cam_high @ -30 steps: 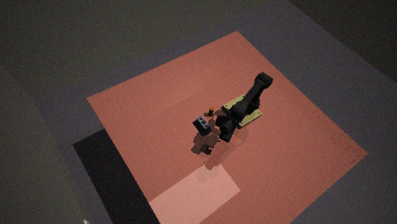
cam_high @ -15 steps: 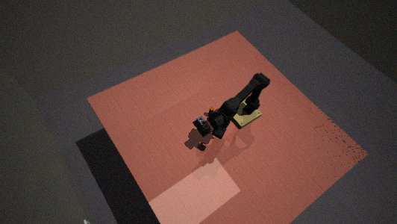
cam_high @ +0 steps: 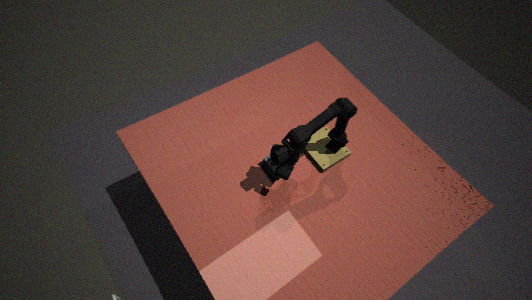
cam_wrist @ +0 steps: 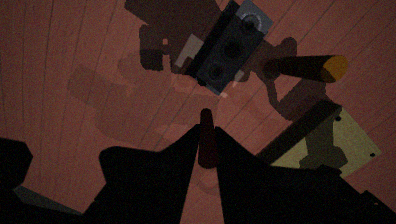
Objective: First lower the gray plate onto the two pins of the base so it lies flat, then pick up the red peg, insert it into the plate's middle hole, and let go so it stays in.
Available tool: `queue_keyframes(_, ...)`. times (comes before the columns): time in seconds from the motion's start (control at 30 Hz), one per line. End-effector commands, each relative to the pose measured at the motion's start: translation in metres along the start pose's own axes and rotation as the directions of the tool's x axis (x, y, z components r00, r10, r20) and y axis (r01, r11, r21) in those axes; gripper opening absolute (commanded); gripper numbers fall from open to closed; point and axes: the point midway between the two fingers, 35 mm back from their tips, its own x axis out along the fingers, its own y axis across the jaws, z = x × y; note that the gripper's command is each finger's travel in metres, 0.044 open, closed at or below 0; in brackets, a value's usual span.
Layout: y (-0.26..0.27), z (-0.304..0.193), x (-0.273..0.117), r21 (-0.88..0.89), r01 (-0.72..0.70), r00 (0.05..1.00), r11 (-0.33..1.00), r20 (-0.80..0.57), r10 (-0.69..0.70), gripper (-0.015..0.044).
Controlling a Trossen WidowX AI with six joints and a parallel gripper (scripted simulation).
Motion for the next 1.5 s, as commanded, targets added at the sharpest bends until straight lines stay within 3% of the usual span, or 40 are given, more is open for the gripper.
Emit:
queue_keyframes(0.0, -0.002, 0.014, 0.000, -0.006, 0.004, 1.000, 1.000, 0.003, -0.004, 0.0000)
queue_keyframes(0.73, -0.021, 0.077, 0.001, -0.002, 0.009, 1.000, 1.000, 0.009, -0.009, 0.0000)
queue_keyframes(1.47, -0.019, 0.075, 0.001, -0.002, 0.009, 1.000, 1.000, 0.009, -0.009, 0.0000)
